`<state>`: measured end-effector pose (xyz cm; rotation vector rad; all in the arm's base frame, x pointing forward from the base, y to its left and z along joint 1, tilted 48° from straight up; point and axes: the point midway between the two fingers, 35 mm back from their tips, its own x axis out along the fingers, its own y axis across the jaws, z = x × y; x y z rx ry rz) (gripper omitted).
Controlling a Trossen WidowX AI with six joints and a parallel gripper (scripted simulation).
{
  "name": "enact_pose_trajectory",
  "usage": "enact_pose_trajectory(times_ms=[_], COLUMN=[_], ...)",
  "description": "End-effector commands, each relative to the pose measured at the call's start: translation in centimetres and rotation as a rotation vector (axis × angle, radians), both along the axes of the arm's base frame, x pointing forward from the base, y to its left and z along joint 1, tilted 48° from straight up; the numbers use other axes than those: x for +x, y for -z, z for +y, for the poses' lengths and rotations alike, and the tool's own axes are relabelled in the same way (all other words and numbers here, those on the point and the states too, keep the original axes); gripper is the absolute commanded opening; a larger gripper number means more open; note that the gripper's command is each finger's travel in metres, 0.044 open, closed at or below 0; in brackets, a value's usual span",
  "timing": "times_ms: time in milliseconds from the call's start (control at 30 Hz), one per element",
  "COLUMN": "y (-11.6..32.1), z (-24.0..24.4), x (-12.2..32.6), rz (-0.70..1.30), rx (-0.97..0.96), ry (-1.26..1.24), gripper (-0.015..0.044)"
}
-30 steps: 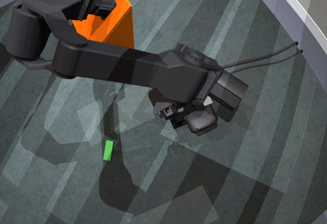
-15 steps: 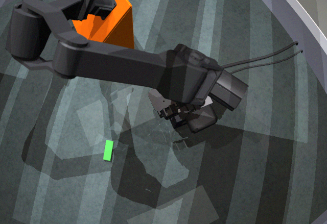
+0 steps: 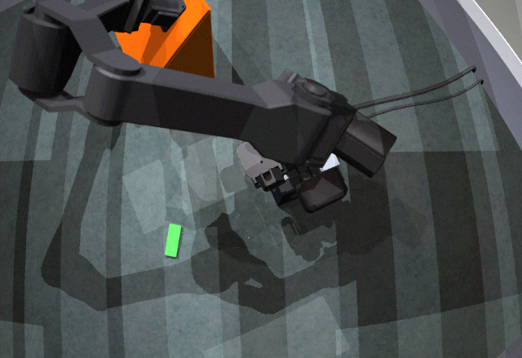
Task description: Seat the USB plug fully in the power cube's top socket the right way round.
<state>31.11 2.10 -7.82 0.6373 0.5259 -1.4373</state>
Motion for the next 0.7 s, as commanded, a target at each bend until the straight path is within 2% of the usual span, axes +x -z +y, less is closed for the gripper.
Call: enact_pose_trajectory(times_ms=[0,667], y=[-0.02,-0.73], z=[0.01,0.82], x=[0.03,-0.08], rz=[-0.001,0.0], rx=[0.0,0.001], ry=[0.0,0.0], gripper=[0.0,0.0])
